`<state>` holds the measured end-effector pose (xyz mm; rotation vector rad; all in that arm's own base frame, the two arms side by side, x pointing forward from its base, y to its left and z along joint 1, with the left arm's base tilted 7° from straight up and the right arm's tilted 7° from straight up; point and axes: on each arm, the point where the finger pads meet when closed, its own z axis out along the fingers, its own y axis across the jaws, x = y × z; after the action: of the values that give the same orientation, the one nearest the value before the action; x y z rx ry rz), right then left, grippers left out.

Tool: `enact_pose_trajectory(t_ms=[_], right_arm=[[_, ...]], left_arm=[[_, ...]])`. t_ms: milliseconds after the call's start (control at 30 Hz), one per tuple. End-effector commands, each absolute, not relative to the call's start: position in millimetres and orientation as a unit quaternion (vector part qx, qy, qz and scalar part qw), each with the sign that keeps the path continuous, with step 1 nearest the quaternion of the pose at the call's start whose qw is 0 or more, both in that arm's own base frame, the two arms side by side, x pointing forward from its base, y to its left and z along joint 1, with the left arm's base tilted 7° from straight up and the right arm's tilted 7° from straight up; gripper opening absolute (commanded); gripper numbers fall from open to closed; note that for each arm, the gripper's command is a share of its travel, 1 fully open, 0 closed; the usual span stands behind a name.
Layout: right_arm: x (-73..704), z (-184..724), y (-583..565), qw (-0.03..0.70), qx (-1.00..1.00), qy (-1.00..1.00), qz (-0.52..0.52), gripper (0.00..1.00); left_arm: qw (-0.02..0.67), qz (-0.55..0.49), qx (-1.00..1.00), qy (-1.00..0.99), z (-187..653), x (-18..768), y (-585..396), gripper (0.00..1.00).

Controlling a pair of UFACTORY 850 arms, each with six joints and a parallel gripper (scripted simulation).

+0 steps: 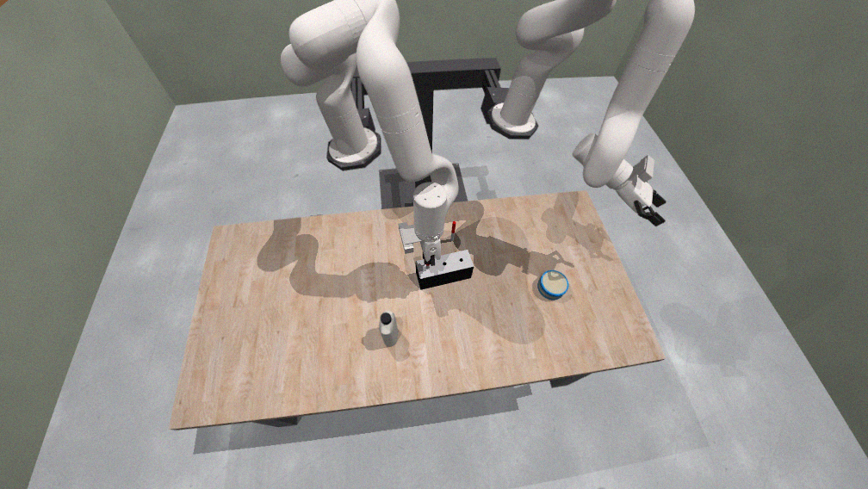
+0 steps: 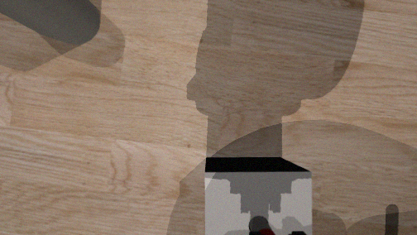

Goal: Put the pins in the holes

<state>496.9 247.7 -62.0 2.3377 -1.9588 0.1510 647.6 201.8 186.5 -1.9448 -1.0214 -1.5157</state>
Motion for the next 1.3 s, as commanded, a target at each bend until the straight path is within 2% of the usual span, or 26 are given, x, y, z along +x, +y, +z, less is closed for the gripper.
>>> enact_pose_trajectory(t_ms=[0, 1267], right_arm=[[498.0, -62.0, 247.9, 0.044, 0.765, -0.641, 0.050, 0.00], [497.8, -69.4, 248.4, 0.043, 0.765, -0.641, 0.050, 0.00]], left_arm=[[0.234, -0.553, -0.708, -0.372, 187.6, 648.2, 201.8, 1.00], [0.234, -0.553, -0.708, -0.372, 187.6, 648.2, 201.8, 1.00]])
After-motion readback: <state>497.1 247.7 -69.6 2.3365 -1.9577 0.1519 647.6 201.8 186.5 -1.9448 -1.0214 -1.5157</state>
